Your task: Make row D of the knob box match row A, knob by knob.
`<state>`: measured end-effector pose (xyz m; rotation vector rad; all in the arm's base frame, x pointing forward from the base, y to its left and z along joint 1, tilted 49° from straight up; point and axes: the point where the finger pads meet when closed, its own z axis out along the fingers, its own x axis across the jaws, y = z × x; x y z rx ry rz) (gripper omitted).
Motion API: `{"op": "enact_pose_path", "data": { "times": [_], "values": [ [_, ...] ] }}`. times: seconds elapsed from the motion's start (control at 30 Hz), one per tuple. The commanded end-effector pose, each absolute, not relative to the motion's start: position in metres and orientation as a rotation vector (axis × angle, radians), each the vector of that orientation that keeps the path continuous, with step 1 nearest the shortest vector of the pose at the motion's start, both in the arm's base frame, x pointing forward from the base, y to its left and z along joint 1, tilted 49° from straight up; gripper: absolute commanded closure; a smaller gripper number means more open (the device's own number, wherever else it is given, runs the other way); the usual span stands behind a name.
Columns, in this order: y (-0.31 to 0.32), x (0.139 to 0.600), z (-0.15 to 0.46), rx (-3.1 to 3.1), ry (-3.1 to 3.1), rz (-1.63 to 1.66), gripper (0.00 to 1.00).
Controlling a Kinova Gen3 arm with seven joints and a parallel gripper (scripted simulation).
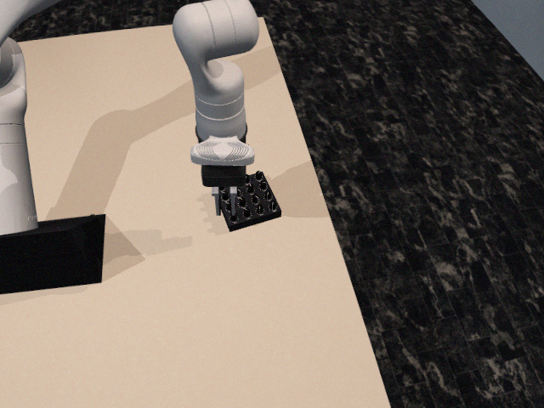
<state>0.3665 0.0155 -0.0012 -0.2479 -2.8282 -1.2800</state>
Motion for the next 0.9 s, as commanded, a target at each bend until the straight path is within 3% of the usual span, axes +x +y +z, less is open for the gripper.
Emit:
{"op": "enact_pose_path", "data": {
  "times": [0.0, 0.87],
  "values": [
    [0.018, 0.365, -0.002, -0.364, -2.773, -1.272, 0.54],
    [0.016, 0.345, -0.002, -1.252, -2.208, -1.037, 0.54]
  ]
}}
